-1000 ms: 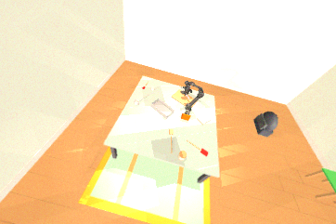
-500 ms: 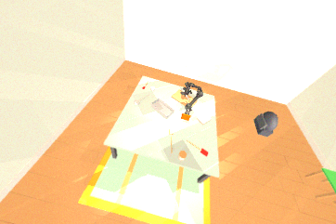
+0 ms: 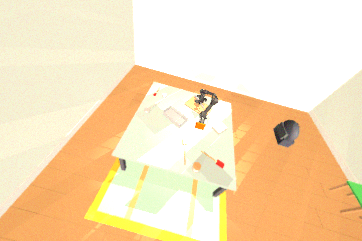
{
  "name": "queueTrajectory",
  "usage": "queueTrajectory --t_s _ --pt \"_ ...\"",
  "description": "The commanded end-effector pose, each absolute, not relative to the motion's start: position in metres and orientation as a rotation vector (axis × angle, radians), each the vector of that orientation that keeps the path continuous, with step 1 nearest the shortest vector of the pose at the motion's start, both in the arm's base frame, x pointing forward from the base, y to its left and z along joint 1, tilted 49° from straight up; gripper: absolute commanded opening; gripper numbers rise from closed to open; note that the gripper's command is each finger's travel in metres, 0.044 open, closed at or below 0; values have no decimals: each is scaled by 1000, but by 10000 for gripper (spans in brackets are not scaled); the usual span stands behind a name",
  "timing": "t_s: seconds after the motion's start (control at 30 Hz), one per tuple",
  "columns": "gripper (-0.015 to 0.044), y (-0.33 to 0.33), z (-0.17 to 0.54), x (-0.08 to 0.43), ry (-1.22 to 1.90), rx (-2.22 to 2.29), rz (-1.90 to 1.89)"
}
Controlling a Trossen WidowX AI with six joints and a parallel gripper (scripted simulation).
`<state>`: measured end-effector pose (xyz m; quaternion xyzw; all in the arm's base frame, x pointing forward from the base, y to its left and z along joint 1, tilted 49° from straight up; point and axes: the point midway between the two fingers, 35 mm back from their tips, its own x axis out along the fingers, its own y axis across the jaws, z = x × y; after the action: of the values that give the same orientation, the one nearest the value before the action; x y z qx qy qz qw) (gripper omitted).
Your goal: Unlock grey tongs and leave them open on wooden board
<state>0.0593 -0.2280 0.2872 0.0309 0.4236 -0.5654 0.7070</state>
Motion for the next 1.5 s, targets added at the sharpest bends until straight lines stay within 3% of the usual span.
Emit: queueTrajectory --t_s 0.0,0.67,1.17,1.47 --pt "-71 -228 287 59 941 69 -1256" --pt "440 -228 287 59 941 69 -1256" --pt "440 -210 303 55 834 70 -1224" --pt "440 -125 284 10 891 65 -1215"
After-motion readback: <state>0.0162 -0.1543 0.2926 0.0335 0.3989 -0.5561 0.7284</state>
